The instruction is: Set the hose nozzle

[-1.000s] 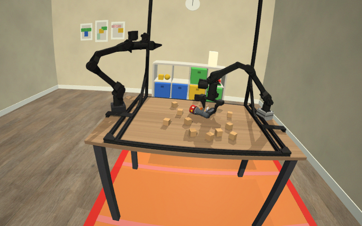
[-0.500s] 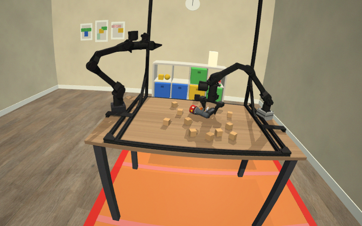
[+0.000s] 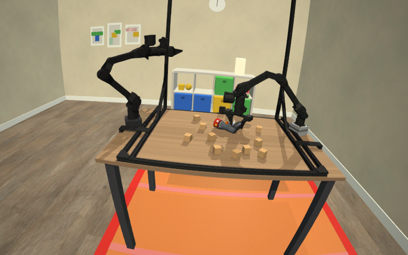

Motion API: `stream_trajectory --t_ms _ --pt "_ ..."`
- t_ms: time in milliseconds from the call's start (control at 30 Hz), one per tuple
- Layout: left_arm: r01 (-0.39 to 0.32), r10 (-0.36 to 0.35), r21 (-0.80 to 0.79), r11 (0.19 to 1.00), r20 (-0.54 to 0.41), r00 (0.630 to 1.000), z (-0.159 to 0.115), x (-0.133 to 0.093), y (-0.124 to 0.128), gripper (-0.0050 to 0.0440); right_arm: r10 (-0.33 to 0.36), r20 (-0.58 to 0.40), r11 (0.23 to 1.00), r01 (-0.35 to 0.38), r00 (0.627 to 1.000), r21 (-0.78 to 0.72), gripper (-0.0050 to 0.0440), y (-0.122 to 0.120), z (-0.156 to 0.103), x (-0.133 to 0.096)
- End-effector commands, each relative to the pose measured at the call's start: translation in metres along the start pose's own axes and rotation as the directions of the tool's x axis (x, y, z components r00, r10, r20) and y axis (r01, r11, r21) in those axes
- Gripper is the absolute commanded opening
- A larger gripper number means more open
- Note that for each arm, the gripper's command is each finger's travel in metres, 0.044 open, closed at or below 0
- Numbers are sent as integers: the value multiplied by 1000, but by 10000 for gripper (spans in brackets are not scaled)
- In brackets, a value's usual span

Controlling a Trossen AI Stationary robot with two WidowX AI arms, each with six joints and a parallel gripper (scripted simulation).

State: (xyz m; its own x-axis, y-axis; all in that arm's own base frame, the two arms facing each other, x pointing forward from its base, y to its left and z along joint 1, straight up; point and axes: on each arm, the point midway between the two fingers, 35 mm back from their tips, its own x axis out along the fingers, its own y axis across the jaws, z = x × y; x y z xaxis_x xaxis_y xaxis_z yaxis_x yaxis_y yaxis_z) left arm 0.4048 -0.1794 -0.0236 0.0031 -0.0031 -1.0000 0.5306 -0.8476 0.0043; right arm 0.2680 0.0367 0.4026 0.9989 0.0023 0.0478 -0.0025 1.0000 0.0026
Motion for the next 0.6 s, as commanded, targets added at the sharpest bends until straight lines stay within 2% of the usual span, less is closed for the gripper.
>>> stream_trajectory --t_ms 0,433,567 --pt "4 -4 2 1000 1 1000 0 2 -1 319 -2 2 1000 2 1000 -3 400 -1 0 0" --pt "4 -4 2 1000 1 1000 0 2 -1 232 -2 2 1000 2 1000 -3 400 -1 0 0" --pt "4 -4 2 1000 1 1000 0 2 -1 219 -2 2 1000 2 1000 -3 400 -1 0 0"
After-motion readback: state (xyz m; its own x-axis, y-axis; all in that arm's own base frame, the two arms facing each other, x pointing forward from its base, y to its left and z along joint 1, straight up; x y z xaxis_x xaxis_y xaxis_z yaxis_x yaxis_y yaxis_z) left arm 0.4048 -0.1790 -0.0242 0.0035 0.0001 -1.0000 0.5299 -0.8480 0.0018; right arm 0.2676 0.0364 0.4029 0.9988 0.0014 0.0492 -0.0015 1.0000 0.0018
